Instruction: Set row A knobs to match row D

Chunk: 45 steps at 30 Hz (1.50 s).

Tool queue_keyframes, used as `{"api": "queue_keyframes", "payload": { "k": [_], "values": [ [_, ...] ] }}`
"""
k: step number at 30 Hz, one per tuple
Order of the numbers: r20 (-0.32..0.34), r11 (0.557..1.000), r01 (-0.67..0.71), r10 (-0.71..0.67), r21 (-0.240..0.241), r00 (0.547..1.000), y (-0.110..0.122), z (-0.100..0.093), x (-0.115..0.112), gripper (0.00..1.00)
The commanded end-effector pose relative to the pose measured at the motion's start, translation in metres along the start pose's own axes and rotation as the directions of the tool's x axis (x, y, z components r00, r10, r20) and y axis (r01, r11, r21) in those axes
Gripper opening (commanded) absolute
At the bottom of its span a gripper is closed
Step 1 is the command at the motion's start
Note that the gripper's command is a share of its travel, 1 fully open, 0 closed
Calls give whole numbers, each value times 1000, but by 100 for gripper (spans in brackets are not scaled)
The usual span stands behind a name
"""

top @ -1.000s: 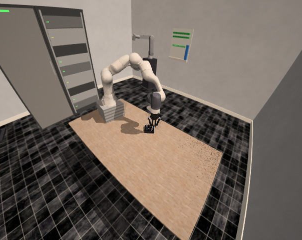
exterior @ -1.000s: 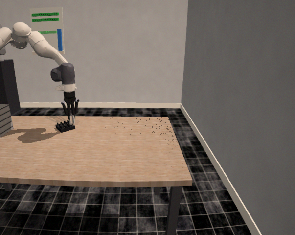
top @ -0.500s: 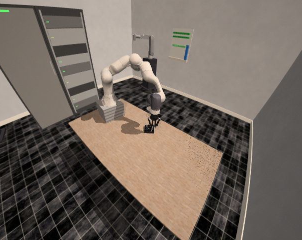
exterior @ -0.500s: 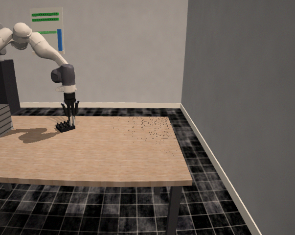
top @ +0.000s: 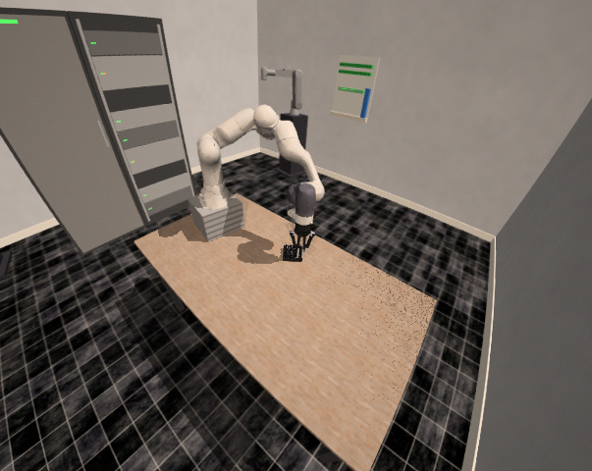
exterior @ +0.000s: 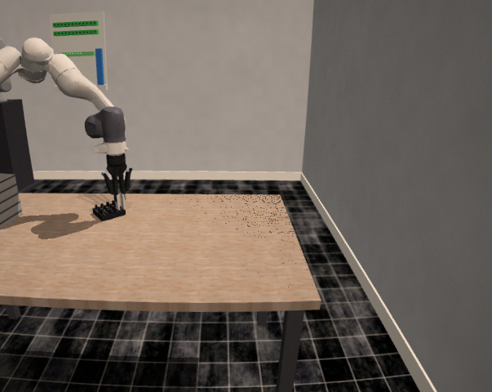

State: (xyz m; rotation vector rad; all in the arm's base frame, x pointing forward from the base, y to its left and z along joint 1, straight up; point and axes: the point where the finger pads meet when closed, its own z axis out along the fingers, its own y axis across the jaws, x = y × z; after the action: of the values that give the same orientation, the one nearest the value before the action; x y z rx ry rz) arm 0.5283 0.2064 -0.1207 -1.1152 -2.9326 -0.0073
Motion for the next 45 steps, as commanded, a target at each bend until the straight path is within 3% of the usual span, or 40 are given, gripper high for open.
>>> {"api": "queue_keyframes", "payload": {
  "k": [1,21,22,45],
  "values": [
    [1,1000,3,-3,-2,1000,1,1,0,12],
    [1,1000,3,-3,-2,1000,1,1,0,12],
    [1,1000,3,-3,-2,1000,1,1,0,5],
    [1,1000,3,-3,-2,1000,1,1,0,5]
  ]
}}
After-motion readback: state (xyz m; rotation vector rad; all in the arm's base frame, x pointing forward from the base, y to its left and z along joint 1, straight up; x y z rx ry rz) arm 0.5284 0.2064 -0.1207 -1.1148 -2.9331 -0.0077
